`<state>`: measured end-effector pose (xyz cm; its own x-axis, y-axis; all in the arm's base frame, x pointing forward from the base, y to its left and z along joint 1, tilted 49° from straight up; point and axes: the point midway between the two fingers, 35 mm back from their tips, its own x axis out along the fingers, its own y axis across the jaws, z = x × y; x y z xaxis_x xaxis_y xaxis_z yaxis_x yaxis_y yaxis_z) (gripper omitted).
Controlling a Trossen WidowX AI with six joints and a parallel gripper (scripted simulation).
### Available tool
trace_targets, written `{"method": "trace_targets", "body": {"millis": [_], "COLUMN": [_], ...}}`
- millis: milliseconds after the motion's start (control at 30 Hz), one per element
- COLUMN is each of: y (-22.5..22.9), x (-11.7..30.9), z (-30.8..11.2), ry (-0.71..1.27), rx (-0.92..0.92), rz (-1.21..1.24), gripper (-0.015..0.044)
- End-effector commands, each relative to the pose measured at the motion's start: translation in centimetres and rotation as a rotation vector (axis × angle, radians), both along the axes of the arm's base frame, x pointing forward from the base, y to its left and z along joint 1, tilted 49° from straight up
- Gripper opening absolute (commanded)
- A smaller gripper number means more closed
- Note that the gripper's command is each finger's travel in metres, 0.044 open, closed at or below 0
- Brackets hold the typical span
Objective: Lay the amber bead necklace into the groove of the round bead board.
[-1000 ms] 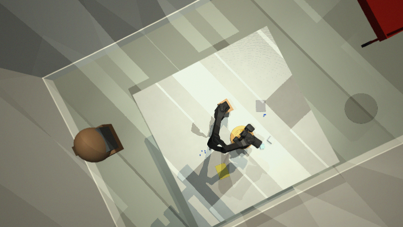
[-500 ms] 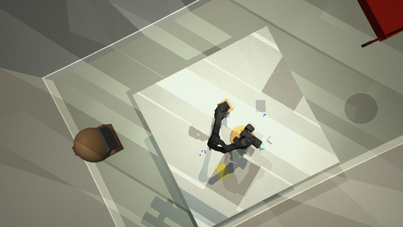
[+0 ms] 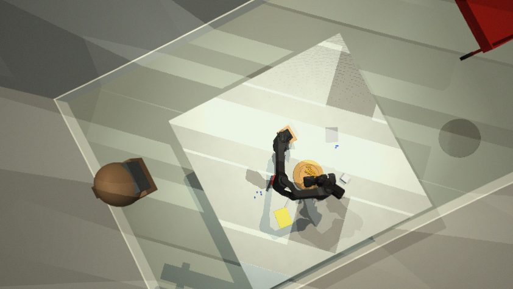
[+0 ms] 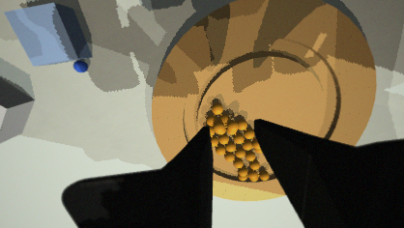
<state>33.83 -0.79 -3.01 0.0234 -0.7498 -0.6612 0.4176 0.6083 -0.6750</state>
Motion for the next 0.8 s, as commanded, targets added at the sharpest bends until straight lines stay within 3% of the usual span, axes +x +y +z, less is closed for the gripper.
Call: {"method": "trace_targets", "body": {"millis": [0, 767], "y": [0.5, -1.3], "x": [0.6, 0.7], "z": [-0.1, -1.7], "ry": [-0.054, -0.057], "rx": [0.005, 0.005], "rz": [-0.056, -0.054], "gripper": [0.012, 0.012]}}
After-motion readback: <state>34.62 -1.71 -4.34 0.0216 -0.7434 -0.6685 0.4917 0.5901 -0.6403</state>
